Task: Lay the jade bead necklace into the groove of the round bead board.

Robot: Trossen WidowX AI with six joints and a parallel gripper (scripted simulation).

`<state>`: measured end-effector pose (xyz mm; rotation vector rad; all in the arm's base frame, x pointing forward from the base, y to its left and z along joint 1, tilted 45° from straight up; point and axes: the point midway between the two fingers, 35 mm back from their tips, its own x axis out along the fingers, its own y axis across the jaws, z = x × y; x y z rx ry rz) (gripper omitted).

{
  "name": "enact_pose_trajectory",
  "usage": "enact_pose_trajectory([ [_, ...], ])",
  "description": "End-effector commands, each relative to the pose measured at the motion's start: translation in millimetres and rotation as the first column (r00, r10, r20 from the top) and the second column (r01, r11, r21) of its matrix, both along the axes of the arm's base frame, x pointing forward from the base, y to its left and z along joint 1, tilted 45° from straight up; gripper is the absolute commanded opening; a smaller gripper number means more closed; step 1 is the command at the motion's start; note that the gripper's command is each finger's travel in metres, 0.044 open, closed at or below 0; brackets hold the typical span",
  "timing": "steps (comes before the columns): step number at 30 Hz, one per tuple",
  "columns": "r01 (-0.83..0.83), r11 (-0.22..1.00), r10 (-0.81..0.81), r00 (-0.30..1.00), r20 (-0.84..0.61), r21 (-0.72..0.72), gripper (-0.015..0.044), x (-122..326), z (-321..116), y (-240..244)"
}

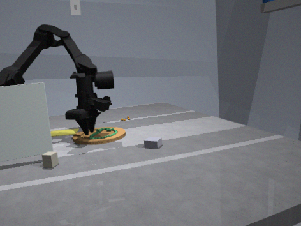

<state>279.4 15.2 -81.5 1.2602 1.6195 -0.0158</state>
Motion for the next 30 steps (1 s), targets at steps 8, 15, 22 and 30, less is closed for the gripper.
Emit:
enact_pose_trajectory([
  [8, -0.599, 0.707, 0.679, 0.424, 0.600, -0.377, 0.0120, 5, 17, -9],
  [15, -0.640, 0.555, 0.759, 0.129, 0.638, -0.531, 0.0120, 5, 22, -11],
  [22, -0.624, 0.428, 0.775, -0.119, 0.620, -0.654, 0.0120, 5, 24, -12],
  [30, -0.624, 0.428, 0.775, -0.119, 0.620, -0.654, 0.0120, 5, 24, -12],
])
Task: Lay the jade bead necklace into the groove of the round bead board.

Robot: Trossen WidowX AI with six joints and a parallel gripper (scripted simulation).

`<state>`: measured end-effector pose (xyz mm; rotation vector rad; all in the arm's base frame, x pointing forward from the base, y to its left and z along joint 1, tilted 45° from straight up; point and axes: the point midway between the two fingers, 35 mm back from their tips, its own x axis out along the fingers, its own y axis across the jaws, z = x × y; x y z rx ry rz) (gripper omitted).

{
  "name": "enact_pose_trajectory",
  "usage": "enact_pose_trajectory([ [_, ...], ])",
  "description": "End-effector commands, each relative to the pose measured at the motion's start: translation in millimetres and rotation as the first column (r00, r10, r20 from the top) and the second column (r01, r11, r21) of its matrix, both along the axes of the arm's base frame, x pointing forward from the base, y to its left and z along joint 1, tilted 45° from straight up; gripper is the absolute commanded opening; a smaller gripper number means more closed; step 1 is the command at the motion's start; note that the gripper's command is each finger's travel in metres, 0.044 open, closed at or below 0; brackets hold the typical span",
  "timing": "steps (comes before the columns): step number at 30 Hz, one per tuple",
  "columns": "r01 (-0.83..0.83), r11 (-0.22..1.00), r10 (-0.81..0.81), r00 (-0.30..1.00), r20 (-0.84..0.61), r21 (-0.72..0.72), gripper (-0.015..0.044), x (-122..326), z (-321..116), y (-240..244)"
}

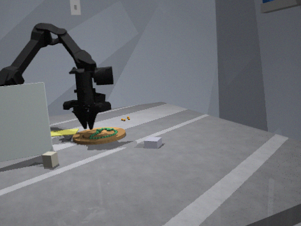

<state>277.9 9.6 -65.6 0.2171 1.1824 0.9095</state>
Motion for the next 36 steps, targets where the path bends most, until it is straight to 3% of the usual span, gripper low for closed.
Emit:
enact_pose_trajectory([
  [1, -0.243, 0.967, 0.256, 0.930, 0.262, -0.081, 0.0120, 6, 8, -6],
  [36, -0.243, 0.967, 0.256, 0.929, 0.267, -0.082, 0.0120, 10, -11, 12],
])
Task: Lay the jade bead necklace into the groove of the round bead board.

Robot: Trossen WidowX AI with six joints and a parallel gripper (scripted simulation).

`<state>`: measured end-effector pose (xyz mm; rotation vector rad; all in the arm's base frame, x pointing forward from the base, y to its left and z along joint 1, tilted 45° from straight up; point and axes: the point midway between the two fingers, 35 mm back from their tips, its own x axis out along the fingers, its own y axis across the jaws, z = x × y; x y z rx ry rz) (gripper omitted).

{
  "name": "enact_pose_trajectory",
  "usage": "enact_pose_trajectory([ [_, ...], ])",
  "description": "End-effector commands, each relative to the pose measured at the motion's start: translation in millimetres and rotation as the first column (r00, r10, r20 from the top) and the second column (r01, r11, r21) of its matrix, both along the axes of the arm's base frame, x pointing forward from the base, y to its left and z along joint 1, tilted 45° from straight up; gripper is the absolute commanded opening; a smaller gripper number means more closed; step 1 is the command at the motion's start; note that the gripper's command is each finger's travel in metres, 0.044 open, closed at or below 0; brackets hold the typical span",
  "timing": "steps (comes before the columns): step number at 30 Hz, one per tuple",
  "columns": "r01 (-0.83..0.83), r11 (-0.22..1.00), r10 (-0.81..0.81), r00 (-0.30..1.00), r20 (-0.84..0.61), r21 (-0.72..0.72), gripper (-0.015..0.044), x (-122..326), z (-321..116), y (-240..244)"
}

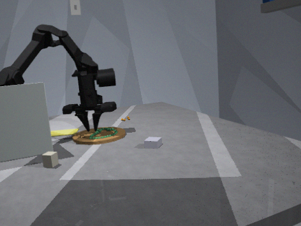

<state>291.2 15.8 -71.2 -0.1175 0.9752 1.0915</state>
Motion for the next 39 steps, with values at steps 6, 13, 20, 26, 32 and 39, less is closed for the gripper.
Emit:
enact_pose_trajectory([
  [6, 0.004, 1.000, -0.003, 1.000, -0.018, 0.010, 0.0120, -3.3, -12.1, 13.1],
  [13, 0.004, 1.000, -0.003, 1.000, -0.019, 0.010, 0.0120, -3.5, -14.9, 16.0],
  [20, -0.001, 1.000, 0.001, 1.000, -0.011, 0.002, 0.0015, -1.6, -14.2, 14.0],
  [26, -0.001, 1.000, 0.001, 1.000, -0.011, 0.002, 0.0000, -1.6, -14.2, 14.0],
  [32, -0.001, 1.000, 0.001, 1.000, -0.011, 0.002, 0.0000, -1.6, -14.2, 14.0],
  [39, -0.001, 1.000, 0.001, 1.000, -0.011, 0.002, 0.0000, -1.6, -14.2, 14.0],
])
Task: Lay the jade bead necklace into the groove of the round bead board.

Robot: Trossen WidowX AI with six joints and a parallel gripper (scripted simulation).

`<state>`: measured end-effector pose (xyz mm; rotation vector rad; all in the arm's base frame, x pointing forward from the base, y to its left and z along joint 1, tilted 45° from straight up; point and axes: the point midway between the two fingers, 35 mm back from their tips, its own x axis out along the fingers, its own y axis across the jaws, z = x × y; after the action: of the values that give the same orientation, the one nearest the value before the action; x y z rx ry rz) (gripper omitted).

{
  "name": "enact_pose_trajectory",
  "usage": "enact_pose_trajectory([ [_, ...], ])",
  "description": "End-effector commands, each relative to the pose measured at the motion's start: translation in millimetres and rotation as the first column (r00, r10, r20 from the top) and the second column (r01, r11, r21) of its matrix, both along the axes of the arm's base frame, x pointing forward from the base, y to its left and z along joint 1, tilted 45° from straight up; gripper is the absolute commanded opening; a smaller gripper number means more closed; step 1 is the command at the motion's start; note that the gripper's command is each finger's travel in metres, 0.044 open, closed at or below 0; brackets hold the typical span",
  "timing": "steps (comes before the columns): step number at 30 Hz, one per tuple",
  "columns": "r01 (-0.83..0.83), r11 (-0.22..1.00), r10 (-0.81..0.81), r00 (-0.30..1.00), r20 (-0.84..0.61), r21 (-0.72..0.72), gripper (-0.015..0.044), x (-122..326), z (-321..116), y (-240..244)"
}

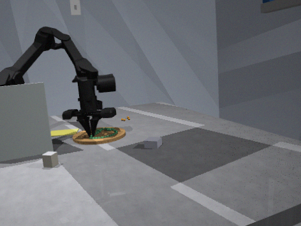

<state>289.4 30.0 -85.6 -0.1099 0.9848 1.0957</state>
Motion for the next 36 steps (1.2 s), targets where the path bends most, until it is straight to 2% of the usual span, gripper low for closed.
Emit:
enact_pose_trajectory([
  [1, 0.000, 1.000, 0.000, 1.000, 0.001, 0.000, 0.0000, 0, 0, 0],
  [36, 0.005, 1.000, -0.005, 1.000, -0.008, 0.008, 0.0000, -16, 1, -2],
])
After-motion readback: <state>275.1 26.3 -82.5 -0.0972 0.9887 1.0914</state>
